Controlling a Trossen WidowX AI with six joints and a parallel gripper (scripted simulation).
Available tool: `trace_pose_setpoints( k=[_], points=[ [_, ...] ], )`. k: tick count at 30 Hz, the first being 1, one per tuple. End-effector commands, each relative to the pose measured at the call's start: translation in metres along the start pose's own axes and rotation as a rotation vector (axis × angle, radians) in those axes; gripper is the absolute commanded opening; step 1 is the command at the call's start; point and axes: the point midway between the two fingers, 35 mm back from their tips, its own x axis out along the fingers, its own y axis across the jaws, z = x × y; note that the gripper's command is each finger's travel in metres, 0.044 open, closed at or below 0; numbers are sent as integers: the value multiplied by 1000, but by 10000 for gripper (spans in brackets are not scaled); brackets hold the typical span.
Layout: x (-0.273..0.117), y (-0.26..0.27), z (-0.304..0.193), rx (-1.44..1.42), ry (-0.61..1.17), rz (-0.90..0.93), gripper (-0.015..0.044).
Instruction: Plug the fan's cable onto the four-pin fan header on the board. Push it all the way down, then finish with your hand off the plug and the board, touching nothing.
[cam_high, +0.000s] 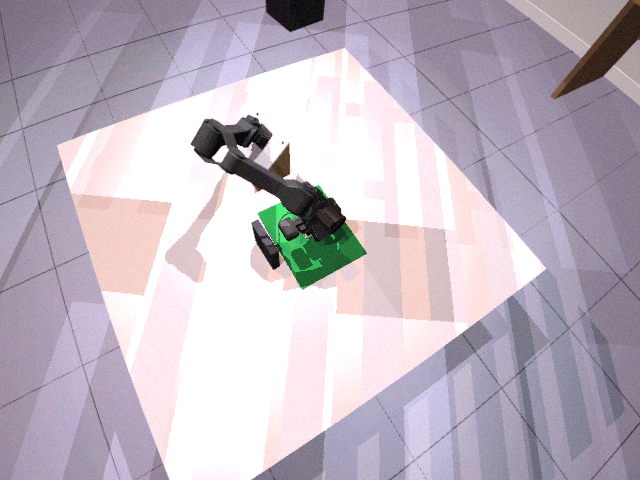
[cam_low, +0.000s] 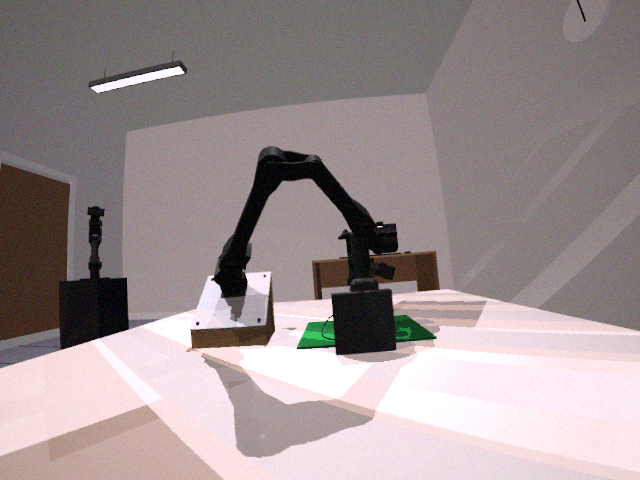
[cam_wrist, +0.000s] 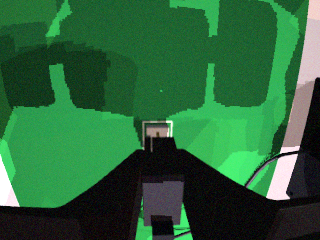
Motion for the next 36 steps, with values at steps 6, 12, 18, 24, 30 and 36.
trace_pose_setpoints(
  k=[6, 12, 18, 24, 30, 36],
  points=[
    [2, 0, -4, -12, 3, -6, 0],
    [3, 0, -4, -9, 3, -6, 0],
    [4, 0, -4, -8, 3, -6, 0],
    [4, 0, -3, -7, 3, -6, 0],
    [4, 0, -3, -7, 3, -6, 0],
    [4, 0, -3, -7, 3, -6, 0]
  ],
)
